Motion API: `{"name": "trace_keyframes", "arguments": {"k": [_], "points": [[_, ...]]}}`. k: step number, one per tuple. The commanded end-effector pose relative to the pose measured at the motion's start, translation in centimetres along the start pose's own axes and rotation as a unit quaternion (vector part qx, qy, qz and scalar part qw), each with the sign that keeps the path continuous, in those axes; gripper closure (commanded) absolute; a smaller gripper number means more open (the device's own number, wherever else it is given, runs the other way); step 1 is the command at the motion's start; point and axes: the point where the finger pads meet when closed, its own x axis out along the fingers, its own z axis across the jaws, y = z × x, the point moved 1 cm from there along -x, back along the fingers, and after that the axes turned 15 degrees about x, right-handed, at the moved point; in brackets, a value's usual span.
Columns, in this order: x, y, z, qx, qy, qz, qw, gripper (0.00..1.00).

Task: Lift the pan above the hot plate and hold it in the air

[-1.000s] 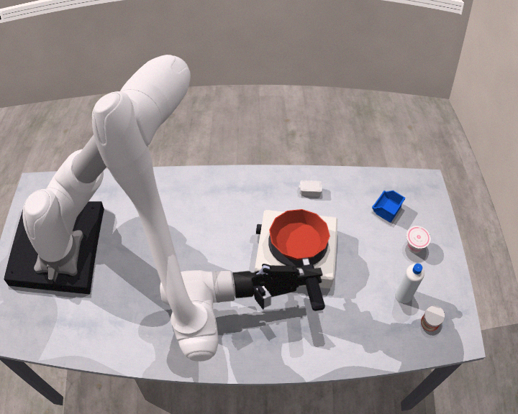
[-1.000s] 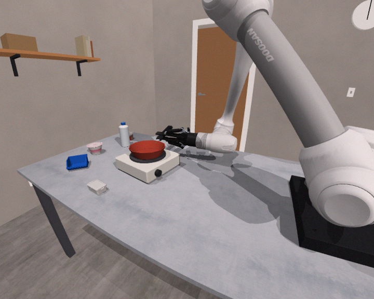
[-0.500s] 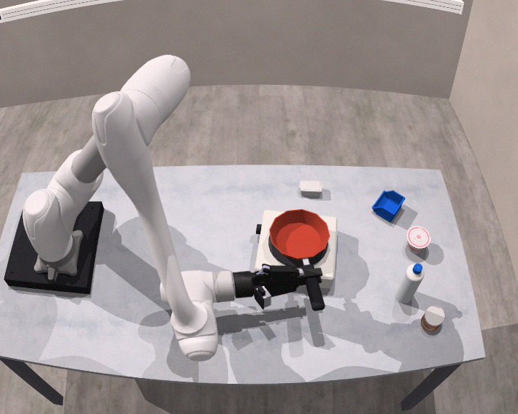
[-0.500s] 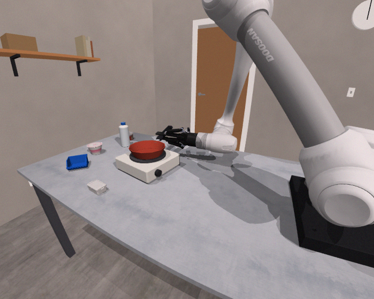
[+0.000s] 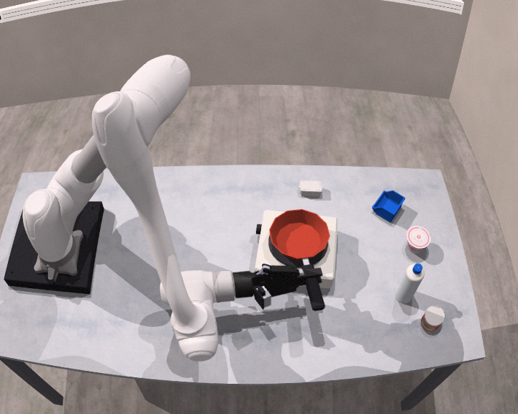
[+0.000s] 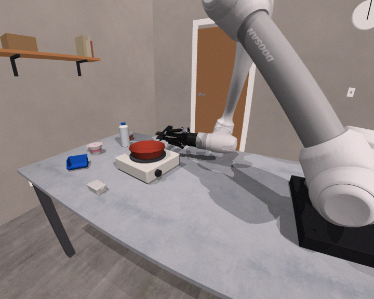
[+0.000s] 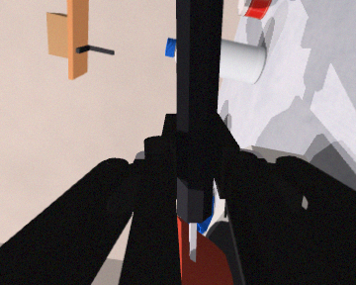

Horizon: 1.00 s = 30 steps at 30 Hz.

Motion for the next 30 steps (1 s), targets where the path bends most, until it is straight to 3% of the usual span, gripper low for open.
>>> {"name": "trace_keyframes", "arguments": {"k": [1,30], "points": [[0.01,0.00,-0.08,0.000,0.000,0.000,1.000,0.90],[0.01,-0.05,-0.99,0.000,0.000,0.000,1.000,0.90]]}}
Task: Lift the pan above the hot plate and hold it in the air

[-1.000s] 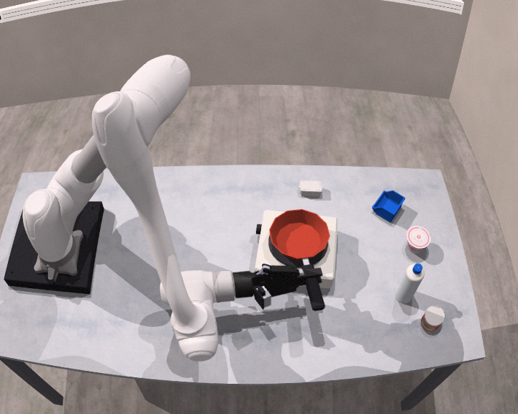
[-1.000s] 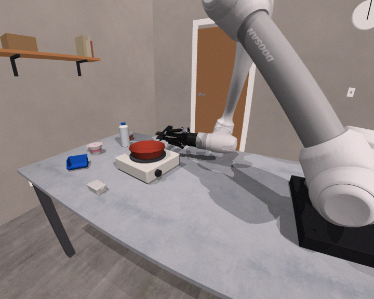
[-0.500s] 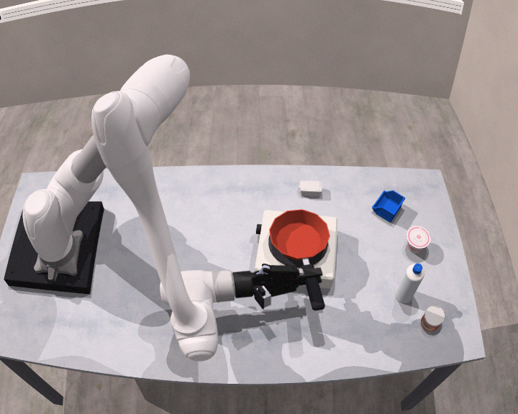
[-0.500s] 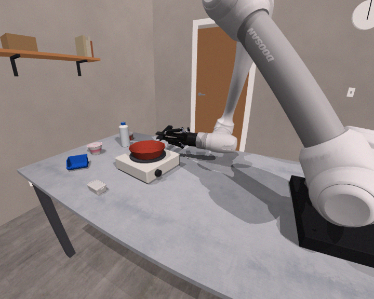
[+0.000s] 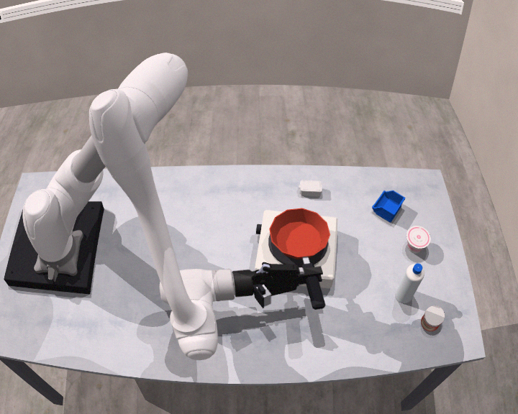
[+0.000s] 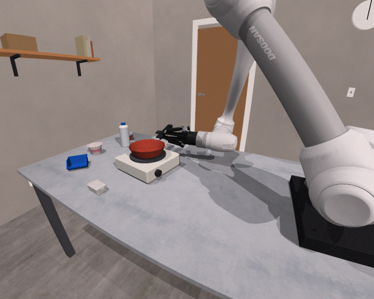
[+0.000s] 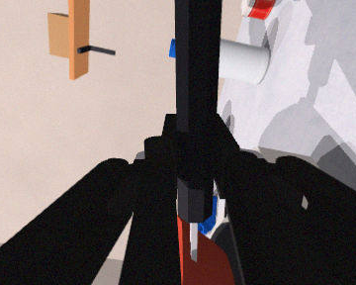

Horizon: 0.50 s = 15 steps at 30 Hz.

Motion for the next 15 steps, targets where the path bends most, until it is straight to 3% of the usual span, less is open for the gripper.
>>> {"name": "trace_keyframes", "arguments": {"k": [1,15], "points": [[0.0,0.0,-0.4,0.000,0.001,0.000,1.000,0.90],[0.0,-0.1,-1.8,0.000,0.001,0.000,1.000,0.90]]}}
